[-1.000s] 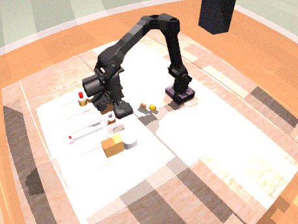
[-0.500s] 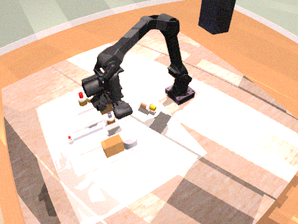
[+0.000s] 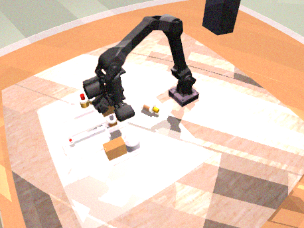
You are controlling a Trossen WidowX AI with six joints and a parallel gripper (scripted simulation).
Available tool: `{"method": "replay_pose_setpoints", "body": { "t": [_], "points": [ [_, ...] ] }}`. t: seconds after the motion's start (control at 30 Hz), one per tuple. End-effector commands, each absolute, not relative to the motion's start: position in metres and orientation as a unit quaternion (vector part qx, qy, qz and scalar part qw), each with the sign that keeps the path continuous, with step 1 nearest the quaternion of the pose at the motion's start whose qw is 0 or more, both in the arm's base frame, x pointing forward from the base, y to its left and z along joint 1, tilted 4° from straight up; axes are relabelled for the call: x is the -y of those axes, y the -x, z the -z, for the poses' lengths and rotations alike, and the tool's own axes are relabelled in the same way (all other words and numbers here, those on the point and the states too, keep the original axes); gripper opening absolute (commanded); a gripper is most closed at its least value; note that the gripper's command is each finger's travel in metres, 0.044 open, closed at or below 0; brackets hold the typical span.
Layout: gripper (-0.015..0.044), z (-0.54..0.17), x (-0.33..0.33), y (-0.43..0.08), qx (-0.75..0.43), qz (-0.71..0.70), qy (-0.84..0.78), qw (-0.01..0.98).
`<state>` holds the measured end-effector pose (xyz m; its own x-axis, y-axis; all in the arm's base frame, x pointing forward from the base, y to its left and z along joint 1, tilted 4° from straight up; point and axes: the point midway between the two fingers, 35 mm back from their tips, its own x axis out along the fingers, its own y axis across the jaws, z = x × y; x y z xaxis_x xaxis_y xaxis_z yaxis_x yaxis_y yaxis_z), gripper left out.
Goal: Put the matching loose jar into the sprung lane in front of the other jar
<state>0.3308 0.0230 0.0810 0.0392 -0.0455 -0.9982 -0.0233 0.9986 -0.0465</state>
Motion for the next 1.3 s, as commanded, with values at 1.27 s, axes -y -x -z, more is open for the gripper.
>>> {"method": "replay_pose_setpoints", "body": {
  "t": [1.27],
  "points": [
    [0.0,-0.073,-0.022,-0.339,-0.682,0.008,0.026,0.731]
  ]
}}
